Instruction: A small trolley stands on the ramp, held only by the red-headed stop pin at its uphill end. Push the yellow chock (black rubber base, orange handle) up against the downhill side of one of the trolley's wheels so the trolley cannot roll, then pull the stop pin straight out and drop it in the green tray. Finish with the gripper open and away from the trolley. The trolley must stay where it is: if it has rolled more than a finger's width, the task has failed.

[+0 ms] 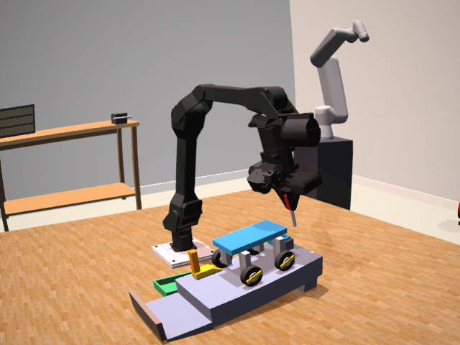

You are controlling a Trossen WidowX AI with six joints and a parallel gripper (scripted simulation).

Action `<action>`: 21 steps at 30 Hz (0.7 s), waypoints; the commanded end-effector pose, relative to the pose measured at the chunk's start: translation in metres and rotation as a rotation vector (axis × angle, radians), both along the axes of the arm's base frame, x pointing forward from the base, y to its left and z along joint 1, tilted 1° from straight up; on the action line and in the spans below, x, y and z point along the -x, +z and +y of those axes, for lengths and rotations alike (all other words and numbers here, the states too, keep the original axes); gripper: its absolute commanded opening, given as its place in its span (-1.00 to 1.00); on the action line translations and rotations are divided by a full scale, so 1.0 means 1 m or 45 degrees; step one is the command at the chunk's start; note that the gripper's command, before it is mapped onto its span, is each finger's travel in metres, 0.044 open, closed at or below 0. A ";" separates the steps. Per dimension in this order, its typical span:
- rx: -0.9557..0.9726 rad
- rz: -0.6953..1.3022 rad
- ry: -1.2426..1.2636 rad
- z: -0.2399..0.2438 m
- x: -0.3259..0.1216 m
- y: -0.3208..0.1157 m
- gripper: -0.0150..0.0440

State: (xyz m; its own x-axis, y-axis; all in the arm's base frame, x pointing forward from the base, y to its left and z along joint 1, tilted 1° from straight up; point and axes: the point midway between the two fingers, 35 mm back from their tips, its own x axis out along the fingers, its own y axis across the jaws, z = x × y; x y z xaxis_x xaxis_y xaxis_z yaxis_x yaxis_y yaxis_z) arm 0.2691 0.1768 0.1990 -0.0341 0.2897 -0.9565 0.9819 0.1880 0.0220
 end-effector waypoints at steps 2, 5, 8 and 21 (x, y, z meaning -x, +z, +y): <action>0.000 -0.002 -0.007 -0.002 0.013 0.000 -0.49; 0.000 -0.001 -0.007 -0.004 0.024 -0.002 -0.49; 0.000 0.000 -0.007 -0.005 0.034 -0.002 -0.49; 0.000 0.004 -0.007 -0.014 0.079 -0.004 -0.49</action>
State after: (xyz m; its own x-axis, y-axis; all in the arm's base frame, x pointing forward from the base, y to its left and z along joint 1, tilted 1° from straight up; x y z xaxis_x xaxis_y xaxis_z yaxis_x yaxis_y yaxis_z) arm 0.1968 0.1659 0.1956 -0.0392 0.2919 -0.9556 0.9817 0.1895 0.0176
